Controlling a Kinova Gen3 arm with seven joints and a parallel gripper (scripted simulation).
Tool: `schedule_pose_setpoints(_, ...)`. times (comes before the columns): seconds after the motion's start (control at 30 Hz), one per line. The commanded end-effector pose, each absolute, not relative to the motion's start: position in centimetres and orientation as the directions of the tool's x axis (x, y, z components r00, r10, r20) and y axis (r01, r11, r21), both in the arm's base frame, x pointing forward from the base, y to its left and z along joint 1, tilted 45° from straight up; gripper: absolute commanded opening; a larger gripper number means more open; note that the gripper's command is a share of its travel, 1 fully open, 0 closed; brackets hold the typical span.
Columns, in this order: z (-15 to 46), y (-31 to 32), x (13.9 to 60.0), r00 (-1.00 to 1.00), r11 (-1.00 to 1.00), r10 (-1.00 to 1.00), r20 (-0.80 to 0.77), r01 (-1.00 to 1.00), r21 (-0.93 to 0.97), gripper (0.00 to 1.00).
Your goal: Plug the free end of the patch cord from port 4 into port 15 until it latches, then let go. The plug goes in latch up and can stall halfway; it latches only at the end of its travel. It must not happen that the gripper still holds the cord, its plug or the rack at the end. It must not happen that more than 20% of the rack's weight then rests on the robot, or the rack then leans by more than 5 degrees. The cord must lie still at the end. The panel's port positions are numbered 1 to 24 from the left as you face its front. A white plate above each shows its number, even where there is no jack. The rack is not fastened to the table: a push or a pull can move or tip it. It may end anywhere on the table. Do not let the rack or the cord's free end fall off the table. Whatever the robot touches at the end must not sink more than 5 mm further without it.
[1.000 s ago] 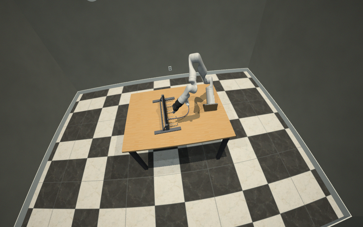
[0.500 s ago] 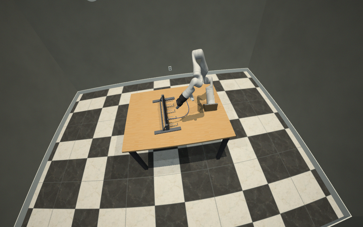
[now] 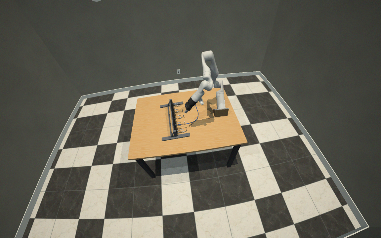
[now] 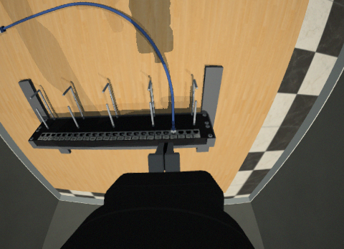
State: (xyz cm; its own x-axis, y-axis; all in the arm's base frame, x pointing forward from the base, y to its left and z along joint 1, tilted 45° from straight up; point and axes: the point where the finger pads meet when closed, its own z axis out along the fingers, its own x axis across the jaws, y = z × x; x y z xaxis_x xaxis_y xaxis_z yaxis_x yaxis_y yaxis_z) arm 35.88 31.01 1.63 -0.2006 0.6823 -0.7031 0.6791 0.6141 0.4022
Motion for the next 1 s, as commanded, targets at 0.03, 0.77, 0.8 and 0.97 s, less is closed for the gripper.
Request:
schedule_pose_setpoints(0.03,2.9,30.1,36.2,-0.197,0.61,0.687,-0.7,0.68,0.407,0.0)
schedule_pose_setpoints(0.77,8.0,25.2,37.7,-0.197,0.61,0.687,-0.7,0.68,0.407,0.0)
schedule_pose_setpoints(0.8,8.0,25.1,37.7,-0.197,0.61,0.687,-0.7,0.68,0.407,0.0)
schedule_pose_setpoints(0.97,8.0,25.1,37.7,-0.197,0.61,0.687,-0.7,0.68,0.407,0.0)
